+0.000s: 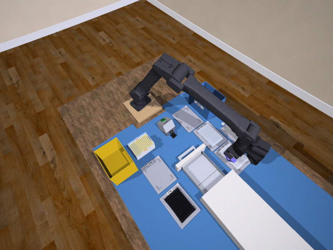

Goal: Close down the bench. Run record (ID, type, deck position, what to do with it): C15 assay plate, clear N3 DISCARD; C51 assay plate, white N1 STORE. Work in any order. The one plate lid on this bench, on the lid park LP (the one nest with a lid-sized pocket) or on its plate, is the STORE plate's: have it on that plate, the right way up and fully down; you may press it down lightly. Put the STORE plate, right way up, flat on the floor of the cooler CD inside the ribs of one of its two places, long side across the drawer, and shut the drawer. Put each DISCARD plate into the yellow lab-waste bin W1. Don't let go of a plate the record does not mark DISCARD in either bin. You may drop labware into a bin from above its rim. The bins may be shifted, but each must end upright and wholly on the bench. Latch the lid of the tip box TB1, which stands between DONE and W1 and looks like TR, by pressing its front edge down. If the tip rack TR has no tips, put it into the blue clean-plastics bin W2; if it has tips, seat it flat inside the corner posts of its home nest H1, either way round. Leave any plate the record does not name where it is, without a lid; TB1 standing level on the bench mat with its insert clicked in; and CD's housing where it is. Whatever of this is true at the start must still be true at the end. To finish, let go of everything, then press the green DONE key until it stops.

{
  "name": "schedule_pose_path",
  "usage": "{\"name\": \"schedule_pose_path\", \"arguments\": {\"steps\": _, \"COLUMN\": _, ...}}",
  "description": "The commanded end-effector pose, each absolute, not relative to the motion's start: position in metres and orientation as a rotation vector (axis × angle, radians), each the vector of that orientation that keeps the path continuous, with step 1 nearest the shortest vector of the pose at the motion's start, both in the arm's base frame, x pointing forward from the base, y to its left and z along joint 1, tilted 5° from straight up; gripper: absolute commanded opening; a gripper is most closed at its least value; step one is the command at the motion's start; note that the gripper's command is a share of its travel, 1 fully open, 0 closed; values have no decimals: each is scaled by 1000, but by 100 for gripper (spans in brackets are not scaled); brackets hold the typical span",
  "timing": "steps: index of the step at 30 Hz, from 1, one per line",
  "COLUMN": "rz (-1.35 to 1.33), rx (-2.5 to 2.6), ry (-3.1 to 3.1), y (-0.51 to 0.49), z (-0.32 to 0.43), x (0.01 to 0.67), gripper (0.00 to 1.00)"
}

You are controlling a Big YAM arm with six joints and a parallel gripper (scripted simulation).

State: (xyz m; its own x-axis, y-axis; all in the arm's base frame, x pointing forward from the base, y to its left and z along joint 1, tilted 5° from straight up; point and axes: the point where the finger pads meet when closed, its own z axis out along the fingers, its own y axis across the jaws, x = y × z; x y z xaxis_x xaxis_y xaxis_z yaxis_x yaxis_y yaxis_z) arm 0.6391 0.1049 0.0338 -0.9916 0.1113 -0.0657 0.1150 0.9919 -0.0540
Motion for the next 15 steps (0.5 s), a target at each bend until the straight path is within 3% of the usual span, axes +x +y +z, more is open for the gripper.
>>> {"name": "schedule_pose_path", "arguments": {"steps": 1, "rz": -78, "rx": 184, "ry": 3051, "y": 98, "z": 38, "x": 650, "gripper": 0}}
{"name": "schedule_pose_path", "arguments": {"steps": 15, "rz": -77, "rx": 184, "ry": 3050, "y": 98, "z": 38, "x": 651, "gripper": 0}}
